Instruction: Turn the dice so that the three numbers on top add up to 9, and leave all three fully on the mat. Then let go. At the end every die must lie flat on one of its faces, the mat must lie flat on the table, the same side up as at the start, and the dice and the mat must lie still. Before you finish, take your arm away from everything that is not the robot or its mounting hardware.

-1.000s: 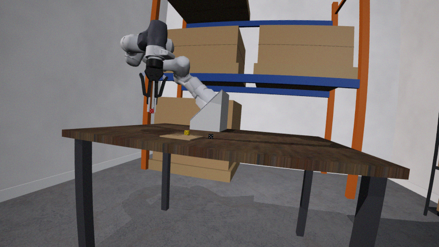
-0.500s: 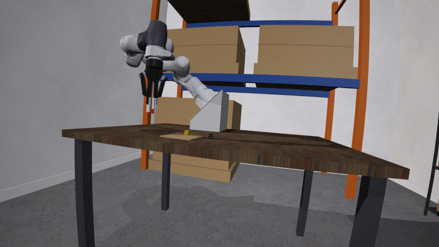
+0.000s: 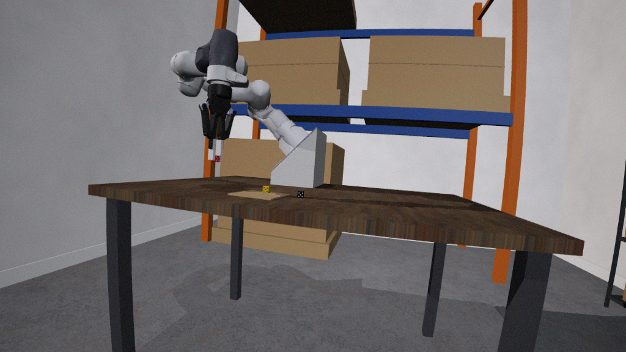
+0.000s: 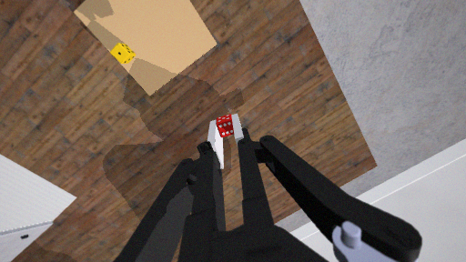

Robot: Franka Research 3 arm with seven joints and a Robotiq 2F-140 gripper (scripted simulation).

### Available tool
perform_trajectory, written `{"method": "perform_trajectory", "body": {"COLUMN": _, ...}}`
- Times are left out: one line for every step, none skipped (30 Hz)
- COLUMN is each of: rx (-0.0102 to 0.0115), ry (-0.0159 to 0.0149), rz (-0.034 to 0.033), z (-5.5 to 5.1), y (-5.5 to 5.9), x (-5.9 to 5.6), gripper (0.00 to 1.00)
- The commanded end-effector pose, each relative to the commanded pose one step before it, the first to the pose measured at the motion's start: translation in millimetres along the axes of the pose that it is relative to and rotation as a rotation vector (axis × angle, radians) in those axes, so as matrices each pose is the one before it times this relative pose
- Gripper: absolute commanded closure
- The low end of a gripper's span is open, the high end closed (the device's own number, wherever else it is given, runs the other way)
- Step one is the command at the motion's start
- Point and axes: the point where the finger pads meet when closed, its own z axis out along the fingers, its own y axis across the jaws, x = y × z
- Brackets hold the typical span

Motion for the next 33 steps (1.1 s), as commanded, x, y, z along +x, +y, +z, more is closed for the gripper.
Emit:
{"method": "perform_trajectory", "body": {"rx": 0.00651, "ry": -0.00072, "rz": -0.17426, "z": 0.94, "y": 1.39, "x": -2.02, "gripper": 0.91}}
{"method": "perform_trajectory", "body": {"rx": -0.00001, "ry": 0.00001, "rz": -0.01612, "z": 0.05, "y": 0.06, "x": -0.05, "gripper": 0.91}}
{"method": "perform_trajectory", "body": {"rx": -0.00001, "ry": 0.00001, "rz": -0.01514, "z": 0.05, "y": 0.05, "x": -0.05, "gripper": 0.91}}
{"method": "perform_trajectory", "body": {"rx": -0.00001, "ry": 0.00002, "rz": -0.01767, "z": 0.05, "y": 0.06, "x": -0.06, "gripper": 0.91}}
{"method": "perform_trajectory", "body": {"rx": -0.00001, "ry": 0.00001, "rz": -0.01518, "z": 0.05, "y": 0.05, "x": -0.05, "gripper": 0.91}}
{"method": "perform_trajectory", "body": {"rx": -0.00001, "ry": 0.00002, "rz": -0.01740, "z": 0.05, "y": 0.06, "x": -0.06, "gripper": 0.91}}
{"method": "perform_trajectory", "body": {"rx": -0.00001, "ry": 0.00001, "rz": -0.01649, "z": 0.05, "y": 0.06, "x": -0.06, "gripper": 0.91}}
{"method": "perform_trajectory", "body": {"rx": -0.00002, "ry": 0.00001, "rz": -0.01656, "z": 0.05, "y": 0.06, "x": -0.06, "gripper": 0.91}}
{"method": "perform_trajectory", "body": {"rx": -0.00002, "ry": 0.00001, "rz": -0.01587, "z": 0.05, "y": 0.05, "x": -0.06, "gripper": 0.91}}
{"method": "perform_trajectory", "body": {"rx": -0.00002, "ry": 0.00002, "rz": -0.01695, "z": 0.05, "y": 0.06, "x": -0.06, "gripper": 0.91}}
{"method": "perform_trajectory", "body": {"rx": -0.00001, "ry": 0.00001, "rz": -0.00951, "z": 0.03, "y": 0.03, "x": -0.04, "gripper": 0.91}}
{"method": "perform_trajectory", "body": {"rx": -0.00002, "ry": 0.00002, "rz": -0.02233, "z": 0.07, "y": 0.07, "x": -0.09, "gripper": 0.91}}
{"method": "perform_trajectory", "body": {"rx": 0.00000, "ry": 0.00000, "rz": 0.00000, "z": 0.00, "y": 0.00, "x": 0.00, "gripper": 0.91}}
{"method": "perform_trajectory", "body": {"rx": 0.00000, "ry": 0.00000, "rz": 0.00000, "z": 0.00, "y": 0.00, "x": 0.00, "gripper": 0.91}}
{"method": "perform_trajectory", "body": {"rx": -0.00005, "ry": 0.00004, "rz": -0.04383, "z": 0.13, "y": 0.14, "x": -0.17, "gripper": 0.91}}
{"method": "perform_trajectory", "body": {"rx": -0.00002, "ry": 0.00001, "rz": -0.01653, "z": 0.05, "y": 0.05, "x": -0.07, "gripper": 0.91}}
{"method": "perform_trajectory", "body": {"rx": -0.00002, "ry": 0.00001, "rz": -0.01648, "z": 0.05, "y": 0.05, "x": -0.07, "gripper": 0.91}}
{"method": "perform_trajectory", "body": {"rx": -0.00002, "ry": 0.00002, "rz": -0.01678, "z": 0.05, "y": 0.05, "x": -0.07, "gripper": 0.91}}
{"method": "perform_trajectory", "body": {"rx": 0.00000, "ry": 0.00000, "rz": -0.00311, "z": 0.01, "y": 0.01, "x": -0.01, "gripper": 0.91}}
{"method": "perform_trajectory", "body": {"rx": -0.00004, "ry": 0.00002, "rz": -0.02786, "z": 0.08, "y": 0.08, "x": -0.12, "gripper": 0.91}}
{"method": "perform_trajectory", "body": {"rx": -0.00002, "ry": 0.00001, "rz": -0.01567, "z": 0.05, "y": 0.04, "x": -0.07, "gripper": 0.91}}
{"method": "perform_trajectory", "body": {"rx": -0.00002, "ry": 0.00001, "rz": -0.01697, "z": 0.05, "y": 0.04, "x": -0.08, "gripper": 0.91}}
{"method": "perform_trajectory", "body": {"rx": -0.00003, "ry": 0.00001, "rz": -0.01671, "z": 0.05, "y": 0.04, "x": -0.08, "gripper": 0.91}}
{"method": "perform_trajectory", "body": {"rx": -0.00003, "ry": 0.00001, "rz": -0.01657, "z": 0.05, "y": 0.04, "x": -0.08, "gripper": 0.91}}
{"method": "perform_trajectory", "body": {"rx": -0.00003, "ry": 0.00001, "rz": -0.01626, "z": 0.05, "y": 0.04, "x": -0.08, "gripper": 0.91}}
{"method": "perform_trajectory", "body": {"rx": 0.00000, "ry": 0.00000, "rz": -0.00138, "z": 0.00, "y": 0.00, "x": -0.01, "gripper": 0.91}}
{"method": "perform_trajectory", "body": {"rx": -0.00005, "ry": 0.00002, "rz": -0.02892, "z": 0.08, "y": 0.07, "x": -0.14, "gripper": 0.91}}
{"method": "perform_trajectory", "body": {"rx": -0.00003, "ry": 0.00001, "rz": -0.01732, "z": 0.05, "y": 0.04, "x": -0.08, "gripper": 0.91}}
{"method": "perform_trajectory", "body": {"rx": -0.00003, "ry": 0.00001, "rz": -0.01591, "z": 0.05, "y": 0.03, "x": -0.08, "gripper": 0.91}}
{"method": "perform_trajectory", "body": {"rx": 0.00000, "ry": 0.00000, "rz": 0.00000, "z": 0.00, "y": 0.00, "x": 0.00, "gripper": 0.91}}
{"method": "perform_trajectory", "body": {"rx": 0.00000, "ry": 0.00000, "rz": 0.00000, "z": 0.00, "y": 0.00, "x": 0.00, "gripper": 0.91}}
{"method": "perform_trajectory", "body": {"rx": -0.00007, "ry": 0.00003, "rz": -0.04067, "z": 0.12, "y": 0.09, "x": -0.20, "gripper": 0.91}}
{"method": "perform_trajectory", "body": {"rx": -0.00004, "ry": 0.00001, "rz": -0.01898, "z": 0.05, "y": 0.04, "x": -0.10, "gripper": 0.91}}
